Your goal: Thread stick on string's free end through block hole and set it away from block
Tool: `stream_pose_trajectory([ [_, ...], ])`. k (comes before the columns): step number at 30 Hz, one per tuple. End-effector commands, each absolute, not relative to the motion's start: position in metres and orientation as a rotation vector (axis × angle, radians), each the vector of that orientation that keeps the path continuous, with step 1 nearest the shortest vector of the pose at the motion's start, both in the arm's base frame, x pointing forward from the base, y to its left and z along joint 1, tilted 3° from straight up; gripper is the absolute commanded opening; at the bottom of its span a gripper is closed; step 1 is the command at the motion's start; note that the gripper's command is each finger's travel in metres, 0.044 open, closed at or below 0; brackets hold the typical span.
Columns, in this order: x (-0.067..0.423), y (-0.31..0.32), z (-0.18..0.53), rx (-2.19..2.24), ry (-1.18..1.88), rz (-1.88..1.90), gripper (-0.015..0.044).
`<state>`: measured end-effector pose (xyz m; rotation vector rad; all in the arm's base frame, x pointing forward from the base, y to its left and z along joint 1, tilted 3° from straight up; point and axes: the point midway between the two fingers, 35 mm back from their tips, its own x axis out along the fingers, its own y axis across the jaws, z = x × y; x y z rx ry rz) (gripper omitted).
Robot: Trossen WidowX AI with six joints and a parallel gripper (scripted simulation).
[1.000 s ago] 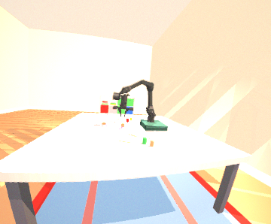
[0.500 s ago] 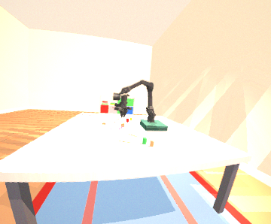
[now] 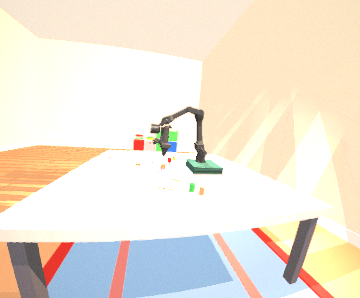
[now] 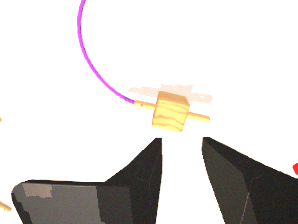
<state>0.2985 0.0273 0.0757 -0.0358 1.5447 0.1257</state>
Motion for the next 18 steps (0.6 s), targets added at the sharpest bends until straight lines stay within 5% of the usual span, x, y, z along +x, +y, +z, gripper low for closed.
stream_pose_trajectory([
  [1, 0.2936, 0.0111, 0.0757, -0.672, 1.415, 0.724, 0.0120],
  [18, 0.2909, 0.0024, 0.0749, -1.097, 1.219, 1.132, 0.0120],
])
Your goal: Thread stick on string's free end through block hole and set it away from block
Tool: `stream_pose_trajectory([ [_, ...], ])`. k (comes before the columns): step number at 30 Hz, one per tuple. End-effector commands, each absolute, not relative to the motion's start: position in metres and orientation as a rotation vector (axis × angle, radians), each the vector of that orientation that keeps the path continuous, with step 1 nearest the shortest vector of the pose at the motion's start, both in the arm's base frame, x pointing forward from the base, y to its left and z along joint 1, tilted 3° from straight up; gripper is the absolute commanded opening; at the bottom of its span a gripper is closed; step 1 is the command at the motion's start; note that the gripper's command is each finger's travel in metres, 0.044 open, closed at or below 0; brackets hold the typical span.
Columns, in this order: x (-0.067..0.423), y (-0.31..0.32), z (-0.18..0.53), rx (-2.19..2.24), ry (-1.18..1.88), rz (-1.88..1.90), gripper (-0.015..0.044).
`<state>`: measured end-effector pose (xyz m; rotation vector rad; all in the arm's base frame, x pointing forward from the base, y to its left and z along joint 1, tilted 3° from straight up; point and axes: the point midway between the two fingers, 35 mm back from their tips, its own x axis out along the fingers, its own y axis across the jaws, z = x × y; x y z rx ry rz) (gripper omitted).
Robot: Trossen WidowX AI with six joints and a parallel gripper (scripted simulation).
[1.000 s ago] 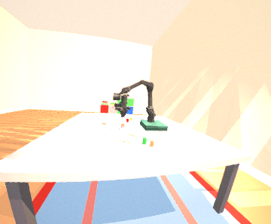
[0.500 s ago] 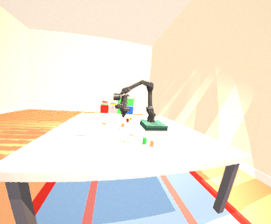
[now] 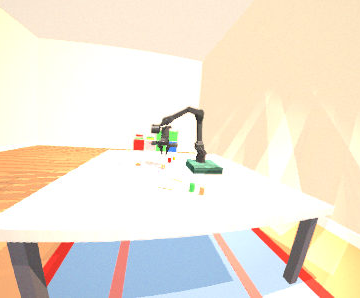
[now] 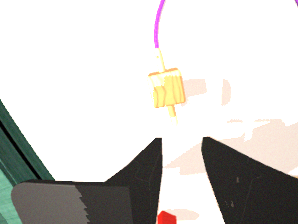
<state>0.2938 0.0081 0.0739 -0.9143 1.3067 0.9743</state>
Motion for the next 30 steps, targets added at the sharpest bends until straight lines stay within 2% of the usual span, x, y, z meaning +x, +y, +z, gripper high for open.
stream_pose_trajectory([
  [1, 0.291, 0.002, 0.075, -1.097, 1.219, 1.132, 0.0120],
  [30, 0.294, 0.004, 0.040, -1.096, 1.219, 1.132, 0.0120],
])
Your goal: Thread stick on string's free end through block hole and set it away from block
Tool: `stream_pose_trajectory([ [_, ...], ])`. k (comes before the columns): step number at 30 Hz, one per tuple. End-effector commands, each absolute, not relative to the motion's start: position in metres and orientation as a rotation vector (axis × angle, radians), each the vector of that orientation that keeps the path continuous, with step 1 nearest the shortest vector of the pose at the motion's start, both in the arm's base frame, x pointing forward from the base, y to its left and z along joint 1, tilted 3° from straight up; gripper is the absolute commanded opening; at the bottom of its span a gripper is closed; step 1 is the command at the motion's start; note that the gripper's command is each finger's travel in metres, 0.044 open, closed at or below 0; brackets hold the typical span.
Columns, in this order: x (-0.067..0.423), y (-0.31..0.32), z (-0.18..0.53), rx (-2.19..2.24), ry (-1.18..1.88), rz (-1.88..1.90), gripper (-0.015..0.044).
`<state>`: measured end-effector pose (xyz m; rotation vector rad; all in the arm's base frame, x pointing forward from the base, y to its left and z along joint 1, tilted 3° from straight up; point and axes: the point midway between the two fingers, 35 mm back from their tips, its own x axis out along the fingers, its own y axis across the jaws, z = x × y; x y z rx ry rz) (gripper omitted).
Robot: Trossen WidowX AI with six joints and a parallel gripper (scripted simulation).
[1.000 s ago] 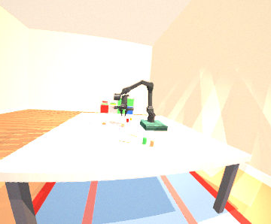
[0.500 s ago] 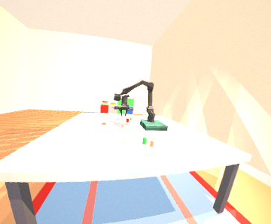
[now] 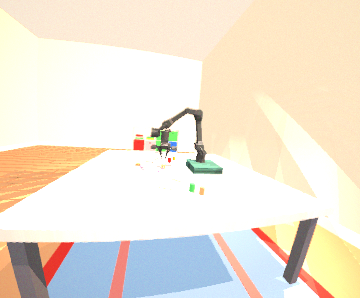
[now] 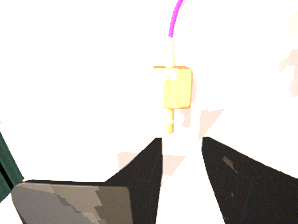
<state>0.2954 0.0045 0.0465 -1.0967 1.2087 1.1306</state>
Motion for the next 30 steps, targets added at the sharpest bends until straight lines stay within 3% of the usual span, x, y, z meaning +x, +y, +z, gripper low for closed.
stream_pose_trajectory([
  [1, 0.295, 0.004, 0.038, -1.096, 1.219, 1.132, 0.0120],
  [30, 0.292, 0.006, -0.005, -1.096, 1.219, 1.133, 0.0120],
])
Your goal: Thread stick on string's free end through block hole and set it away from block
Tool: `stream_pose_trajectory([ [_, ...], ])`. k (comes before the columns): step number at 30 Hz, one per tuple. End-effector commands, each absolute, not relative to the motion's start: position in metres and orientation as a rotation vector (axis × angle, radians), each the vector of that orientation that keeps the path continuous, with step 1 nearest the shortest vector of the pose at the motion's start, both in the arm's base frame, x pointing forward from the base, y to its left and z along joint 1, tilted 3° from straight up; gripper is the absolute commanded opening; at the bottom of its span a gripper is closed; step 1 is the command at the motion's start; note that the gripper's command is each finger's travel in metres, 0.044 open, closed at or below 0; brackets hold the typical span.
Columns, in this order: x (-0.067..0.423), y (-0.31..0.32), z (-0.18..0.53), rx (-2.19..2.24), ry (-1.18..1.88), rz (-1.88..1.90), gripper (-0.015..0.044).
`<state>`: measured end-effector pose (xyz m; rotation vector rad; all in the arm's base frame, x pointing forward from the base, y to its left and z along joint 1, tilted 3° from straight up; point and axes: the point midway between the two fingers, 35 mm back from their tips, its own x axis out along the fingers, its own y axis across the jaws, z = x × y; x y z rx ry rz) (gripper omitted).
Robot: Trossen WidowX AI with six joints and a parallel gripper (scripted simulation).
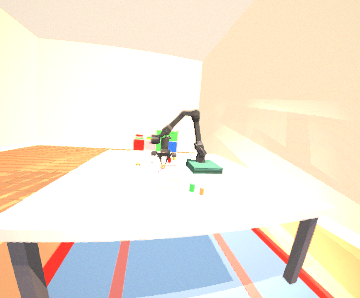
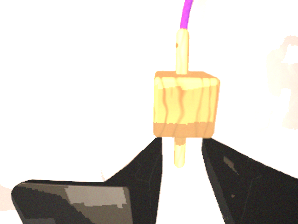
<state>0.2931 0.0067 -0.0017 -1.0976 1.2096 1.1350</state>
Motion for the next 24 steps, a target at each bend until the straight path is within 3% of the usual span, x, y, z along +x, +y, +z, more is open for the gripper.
stream_pose_trajectory([
  [1, 0.2919, 0.0060, -0.0054, -1.096, 1.219, 1.133, 0.0120],
  [4, 0.2919, 0.0060, -0.0054, -1.096, 1.219, 1.133, 0.0120],
  [9, 0.2922, 0.0067, -0.0039, -1.096, 1.212, 1.137, 0.0000],
  [24, 0.2909, 0.0043, -0.0068, -1.016, 1.164, 1.149, 0.0000],
])
